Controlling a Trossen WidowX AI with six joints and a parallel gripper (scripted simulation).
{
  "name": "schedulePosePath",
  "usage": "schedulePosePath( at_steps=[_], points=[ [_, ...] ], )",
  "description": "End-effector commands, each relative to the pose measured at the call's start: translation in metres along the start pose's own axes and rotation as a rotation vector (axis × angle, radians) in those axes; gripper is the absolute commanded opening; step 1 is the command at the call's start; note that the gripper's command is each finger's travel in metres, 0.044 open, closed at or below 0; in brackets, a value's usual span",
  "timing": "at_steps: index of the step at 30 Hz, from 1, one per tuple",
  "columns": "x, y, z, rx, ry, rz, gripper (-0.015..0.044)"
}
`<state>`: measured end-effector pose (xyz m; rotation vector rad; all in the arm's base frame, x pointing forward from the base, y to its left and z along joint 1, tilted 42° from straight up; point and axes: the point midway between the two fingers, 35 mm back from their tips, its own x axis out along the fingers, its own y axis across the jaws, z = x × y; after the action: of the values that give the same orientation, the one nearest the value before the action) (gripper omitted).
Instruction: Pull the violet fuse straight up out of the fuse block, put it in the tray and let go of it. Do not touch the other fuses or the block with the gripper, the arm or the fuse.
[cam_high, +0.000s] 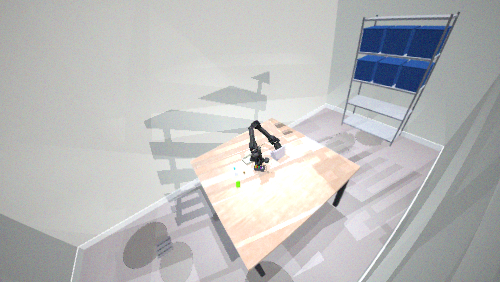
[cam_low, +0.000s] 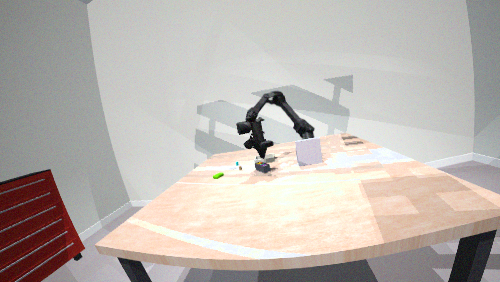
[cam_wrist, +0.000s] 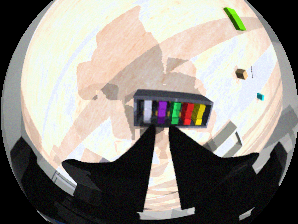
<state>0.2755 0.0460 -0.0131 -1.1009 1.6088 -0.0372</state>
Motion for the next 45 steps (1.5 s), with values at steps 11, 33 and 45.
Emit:
schedulePosePath(
  at_steps=[11,33,45],
  points=[
    [0.011,-0.002,0.0,0.007,0.005,-0.005,0.0064],
    [0.031,-0.004,0.0,0.008,0.006,-0.006,0.0064],
    [0.031,-0.004,0.0,0.008,0.006,-0.006,0.0064]
  ],
)
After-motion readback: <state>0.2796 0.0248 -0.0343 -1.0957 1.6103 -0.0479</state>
